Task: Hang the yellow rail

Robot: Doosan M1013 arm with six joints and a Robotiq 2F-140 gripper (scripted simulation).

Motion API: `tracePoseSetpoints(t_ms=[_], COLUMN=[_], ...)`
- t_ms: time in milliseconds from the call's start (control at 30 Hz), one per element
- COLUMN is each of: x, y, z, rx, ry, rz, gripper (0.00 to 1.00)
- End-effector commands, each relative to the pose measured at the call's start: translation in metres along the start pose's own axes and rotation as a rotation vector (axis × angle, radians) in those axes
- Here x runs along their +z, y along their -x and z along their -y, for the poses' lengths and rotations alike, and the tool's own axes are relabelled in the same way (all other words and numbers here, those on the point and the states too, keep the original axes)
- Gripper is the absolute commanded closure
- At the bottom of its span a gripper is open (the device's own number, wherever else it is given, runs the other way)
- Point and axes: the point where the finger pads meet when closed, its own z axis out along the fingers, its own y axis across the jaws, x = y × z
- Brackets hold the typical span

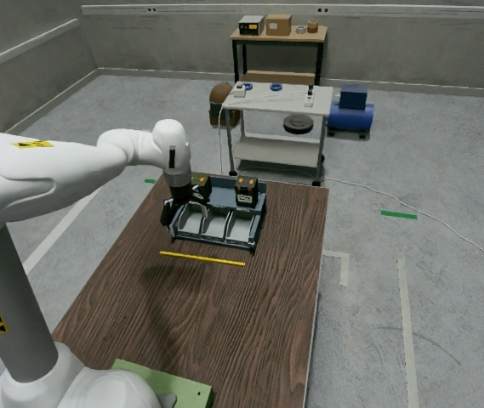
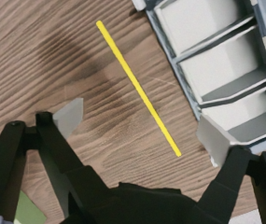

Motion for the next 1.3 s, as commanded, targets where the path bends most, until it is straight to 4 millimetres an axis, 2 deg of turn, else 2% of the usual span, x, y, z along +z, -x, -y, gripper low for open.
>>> tracePoseSetpoints(t_ms=[0, 67, 233, 633, 800, 1200, 1267], x=[0.004, 0.004, 0.069, 0.069, 0.114, 0.114, 0.109], y=[0.003, 0.003, 0.014, 0.014, 0.024, 0.024, 0.022], z=[-0.002, -0.002, -0.009, -0.009, -0.015, -0.015, -0.014], rx=[-0.015, -0.015, -0.205, -0.205, -0.395, -0.395, -0.465], ry=[0.001, 0.001, 0.004, 0.004, 0.007, 0.007, 0.008], rz=[0.000, 0.000, 0.005, 0.005, 0.010, 0.010, 0.013], gripper=[0.00, 0.00, 0.00, 0.00, 0.00, 0.00, 0.00])
